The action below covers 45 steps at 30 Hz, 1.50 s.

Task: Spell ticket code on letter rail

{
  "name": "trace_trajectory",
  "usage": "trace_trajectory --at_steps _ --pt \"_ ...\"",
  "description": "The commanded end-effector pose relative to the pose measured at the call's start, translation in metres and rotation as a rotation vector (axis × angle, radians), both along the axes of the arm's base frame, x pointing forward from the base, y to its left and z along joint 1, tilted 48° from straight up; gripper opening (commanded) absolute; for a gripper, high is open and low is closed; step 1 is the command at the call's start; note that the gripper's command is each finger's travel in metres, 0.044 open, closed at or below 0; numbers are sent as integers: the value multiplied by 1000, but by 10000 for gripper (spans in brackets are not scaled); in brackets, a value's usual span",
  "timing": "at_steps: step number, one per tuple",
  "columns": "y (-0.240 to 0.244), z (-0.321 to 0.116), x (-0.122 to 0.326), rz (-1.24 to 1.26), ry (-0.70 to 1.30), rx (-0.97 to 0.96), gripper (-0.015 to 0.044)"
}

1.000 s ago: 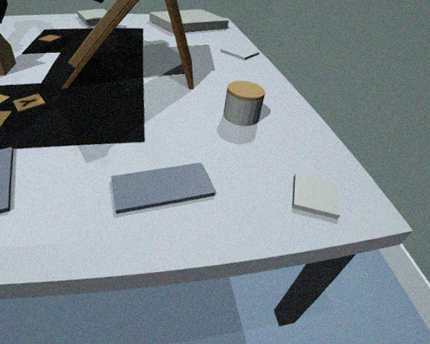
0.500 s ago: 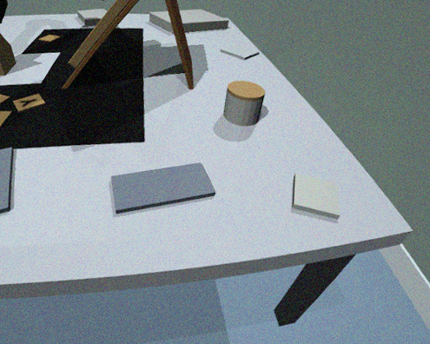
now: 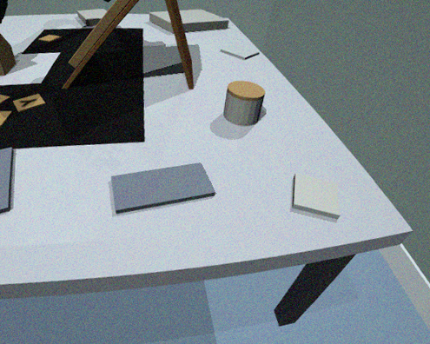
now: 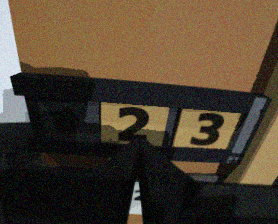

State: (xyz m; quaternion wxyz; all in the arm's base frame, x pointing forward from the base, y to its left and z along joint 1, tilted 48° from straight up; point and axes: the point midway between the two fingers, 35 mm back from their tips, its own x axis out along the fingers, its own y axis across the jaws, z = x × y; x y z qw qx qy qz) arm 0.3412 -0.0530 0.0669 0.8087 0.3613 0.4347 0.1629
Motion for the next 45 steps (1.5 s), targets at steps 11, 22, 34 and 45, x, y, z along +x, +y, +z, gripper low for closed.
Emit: trace_trajectory --at_steps 11,22,34,45 --pt "20 29 16 390 320 23 0" --pt "22 32 16 412 334 28 0" --pt "26 26 21 412 333 28 0" --pt "28 25 25 412 333 28 0"
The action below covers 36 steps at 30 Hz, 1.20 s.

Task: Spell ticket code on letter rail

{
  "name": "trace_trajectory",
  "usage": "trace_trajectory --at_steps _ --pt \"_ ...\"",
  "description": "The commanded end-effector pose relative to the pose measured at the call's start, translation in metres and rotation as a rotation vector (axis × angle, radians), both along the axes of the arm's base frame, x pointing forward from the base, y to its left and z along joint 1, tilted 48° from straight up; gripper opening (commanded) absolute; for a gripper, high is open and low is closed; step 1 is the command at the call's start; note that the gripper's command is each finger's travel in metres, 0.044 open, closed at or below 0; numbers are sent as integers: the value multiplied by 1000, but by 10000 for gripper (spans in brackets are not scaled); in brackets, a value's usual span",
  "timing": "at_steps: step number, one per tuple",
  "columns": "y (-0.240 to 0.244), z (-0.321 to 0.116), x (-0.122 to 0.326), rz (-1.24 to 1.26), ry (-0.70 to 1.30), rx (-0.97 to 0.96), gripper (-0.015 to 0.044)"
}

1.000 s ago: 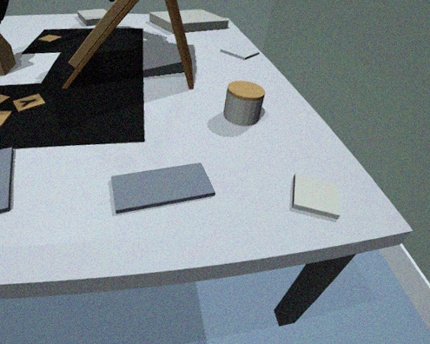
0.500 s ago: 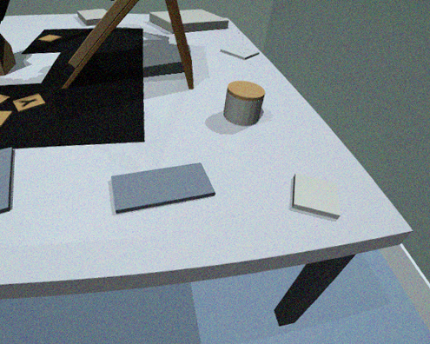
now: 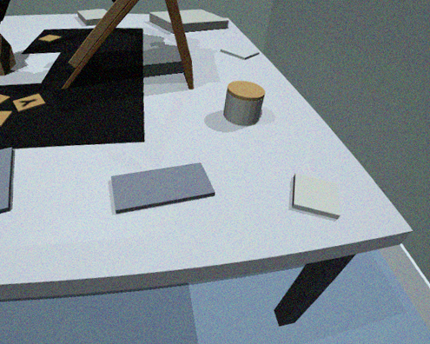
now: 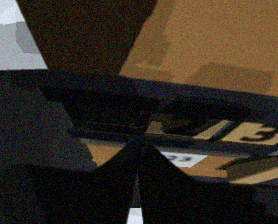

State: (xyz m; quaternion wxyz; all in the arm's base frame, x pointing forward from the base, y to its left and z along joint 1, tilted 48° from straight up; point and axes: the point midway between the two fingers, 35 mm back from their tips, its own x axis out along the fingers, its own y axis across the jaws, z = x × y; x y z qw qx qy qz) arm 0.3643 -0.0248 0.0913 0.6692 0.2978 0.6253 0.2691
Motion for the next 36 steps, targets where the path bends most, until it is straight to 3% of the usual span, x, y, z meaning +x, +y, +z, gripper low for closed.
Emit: trace_trajectory --at_steps 1,36 --pt "0 0 3 -3 -3 0 0" --pt "10 -6 15 -3 -4 0 0"
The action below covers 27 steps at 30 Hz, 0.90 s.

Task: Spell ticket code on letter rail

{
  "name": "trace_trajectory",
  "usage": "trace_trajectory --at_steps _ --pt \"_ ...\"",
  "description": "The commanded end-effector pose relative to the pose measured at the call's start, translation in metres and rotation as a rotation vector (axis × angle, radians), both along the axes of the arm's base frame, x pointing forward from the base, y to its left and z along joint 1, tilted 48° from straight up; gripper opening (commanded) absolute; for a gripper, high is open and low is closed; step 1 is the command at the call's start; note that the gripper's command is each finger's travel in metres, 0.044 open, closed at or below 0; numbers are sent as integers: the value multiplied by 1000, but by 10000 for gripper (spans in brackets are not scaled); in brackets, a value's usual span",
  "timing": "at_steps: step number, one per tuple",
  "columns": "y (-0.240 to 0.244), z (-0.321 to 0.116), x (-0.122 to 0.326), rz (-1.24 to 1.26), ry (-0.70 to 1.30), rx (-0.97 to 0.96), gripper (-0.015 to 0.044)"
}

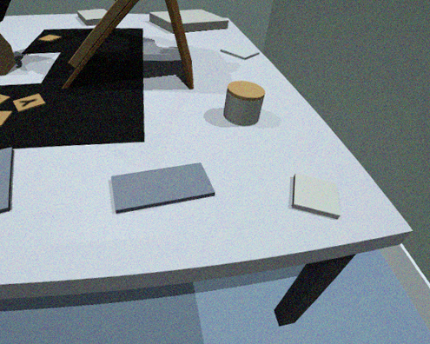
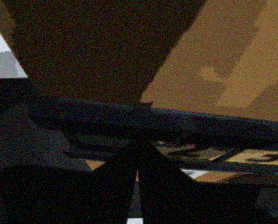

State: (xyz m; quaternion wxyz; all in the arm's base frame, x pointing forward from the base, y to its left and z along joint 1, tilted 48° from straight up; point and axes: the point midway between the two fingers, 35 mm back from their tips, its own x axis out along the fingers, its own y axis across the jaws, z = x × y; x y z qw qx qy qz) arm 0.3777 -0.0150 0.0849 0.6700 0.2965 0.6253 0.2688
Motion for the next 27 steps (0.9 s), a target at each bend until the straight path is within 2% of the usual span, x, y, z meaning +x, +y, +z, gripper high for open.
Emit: trace_trajectory --at_steps 1,27 --pt "0 0 1 -4 -3 3 0" --pt "-7 -6 0 -4 -3 2 0"
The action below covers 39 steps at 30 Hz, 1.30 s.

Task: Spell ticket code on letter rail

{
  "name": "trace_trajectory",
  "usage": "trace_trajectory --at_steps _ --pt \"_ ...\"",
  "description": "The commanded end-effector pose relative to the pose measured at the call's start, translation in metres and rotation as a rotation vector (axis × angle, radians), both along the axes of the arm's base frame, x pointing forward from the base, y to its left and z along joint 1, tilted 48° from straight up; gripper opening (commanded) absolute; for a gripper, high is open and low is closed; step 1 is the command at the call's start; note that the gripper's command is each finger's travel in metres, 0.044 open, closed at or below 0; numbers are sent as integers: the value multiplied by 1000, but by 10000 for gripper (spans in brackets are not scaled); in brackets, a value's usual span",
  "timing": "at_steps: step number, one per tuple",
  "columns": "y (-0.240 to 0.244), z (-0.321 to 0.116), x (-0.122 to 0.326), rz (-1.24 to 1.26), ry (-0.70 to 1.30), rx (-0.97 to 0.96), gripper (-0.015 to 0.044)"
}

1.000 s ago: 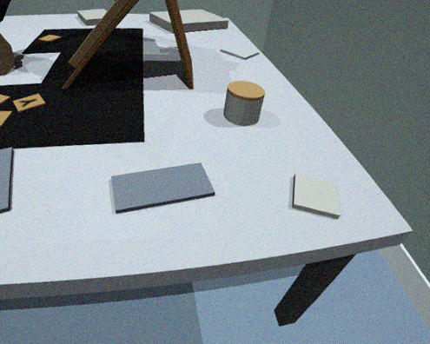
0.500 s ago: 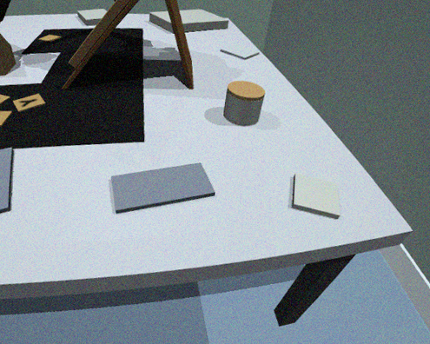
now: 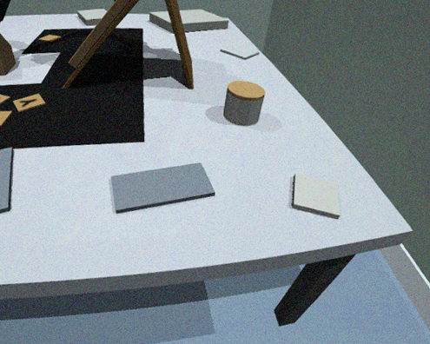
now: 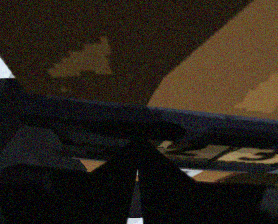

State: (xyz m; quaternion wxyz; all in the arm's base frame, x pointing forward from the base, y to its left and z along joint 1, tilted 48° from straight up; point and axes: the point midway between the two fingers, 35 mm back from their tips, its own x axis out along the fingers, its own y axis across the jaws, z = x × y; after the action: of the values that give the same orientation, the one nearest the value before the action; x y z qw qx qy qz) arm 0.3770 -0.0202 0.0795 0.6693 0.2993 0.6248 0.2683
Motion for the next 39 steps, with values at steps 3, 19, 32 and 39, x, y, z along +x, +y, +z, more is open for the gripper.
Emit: trace_trajectory --at_steps 3,19,32,39 --pt "-2 -1 1 0 -5 -1 0" --pt "-6 -5 1 0 -5 -2 0" --pt "-7 -2 -4 0 -5 -2 0" --pt "-13 3 -11 0 -4 -2 0"
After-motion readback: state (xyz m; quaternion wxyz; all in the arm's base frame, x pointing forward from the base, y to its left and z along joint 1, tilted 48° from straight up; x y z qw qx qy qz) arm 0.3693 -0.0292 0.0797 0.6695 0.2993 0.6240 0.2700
